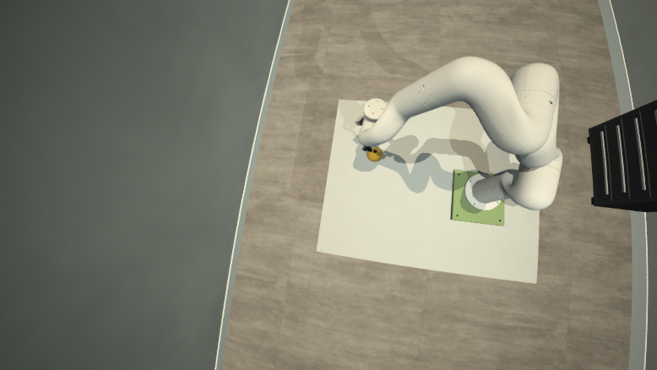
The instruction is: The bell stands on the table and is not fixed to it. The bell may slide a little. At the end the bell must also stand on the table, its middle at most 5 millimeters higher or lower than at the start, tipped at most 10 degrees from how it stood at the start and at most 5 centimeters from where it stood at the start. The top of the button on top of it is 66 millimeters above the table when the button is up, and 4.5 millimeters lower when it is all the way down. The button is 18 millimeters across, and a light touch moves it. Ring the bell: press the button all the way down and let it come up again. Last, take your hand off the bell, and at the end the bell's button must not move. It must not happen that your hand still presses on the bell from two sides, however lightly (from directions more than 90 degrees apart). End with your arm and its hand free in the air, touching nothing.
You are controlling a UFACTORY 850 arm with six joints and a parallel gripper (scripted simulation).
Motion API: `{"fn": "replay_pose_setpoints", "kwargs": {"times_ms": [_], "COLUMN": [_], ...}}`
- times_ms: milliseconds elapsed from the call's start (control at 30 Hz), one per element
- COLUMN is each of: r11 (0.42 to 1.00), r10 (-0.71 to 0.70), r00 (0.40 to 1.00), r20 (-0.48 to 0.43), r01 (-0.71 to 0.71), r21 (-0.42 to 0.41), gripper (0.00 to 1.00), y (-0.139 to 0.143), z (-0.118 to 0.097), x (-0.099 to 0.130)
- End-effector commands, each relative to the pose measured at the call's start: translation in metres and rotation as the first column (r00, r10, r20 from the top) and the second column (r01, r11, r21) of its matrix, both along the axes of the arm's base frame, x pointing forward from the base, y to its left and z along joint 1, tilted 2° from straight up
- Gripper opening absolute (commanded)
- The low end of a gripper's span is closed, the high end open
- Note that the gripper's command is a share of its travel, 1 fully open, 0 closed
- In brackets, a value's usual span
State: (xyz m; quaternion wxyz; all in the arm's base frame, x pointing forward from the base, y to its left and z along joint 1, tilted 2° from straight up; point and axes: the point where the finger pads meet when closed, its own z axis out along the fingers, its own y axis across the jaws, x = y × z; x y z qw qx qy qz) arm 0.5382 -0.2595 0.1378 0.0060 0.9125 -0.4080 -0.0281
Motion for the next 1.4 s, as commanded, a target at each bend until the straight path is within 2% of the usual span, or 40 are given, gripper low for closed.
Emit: {"fn": "replay_pose_setpoints", "kwargs": {"times_ms": [0, 233, 267, 1367], "r11": [0.991, 0.990, 0.990, 0.990], "r10": [0.128, 0.140, 0.140, 0.140], "r00": [0.991, 0.989, 0.989, 0.989], "r20": [0.045, 0.048, 0.048, 0.048], "r01": [-0.127, -0.138, -0.138, -0.138], "r21": [-0.035, -0.038, -0.038, -0.038], "gripper": [1.00, 1.00, 0.00, 0.00], "y": [0.0113, 0.0125, 0.0125, 0.0125], "z": [0.0041, 0.0044, 0.0044, 0.0044], "x": [0.0020, 0.0021, 0.0021, 0.0021]}}
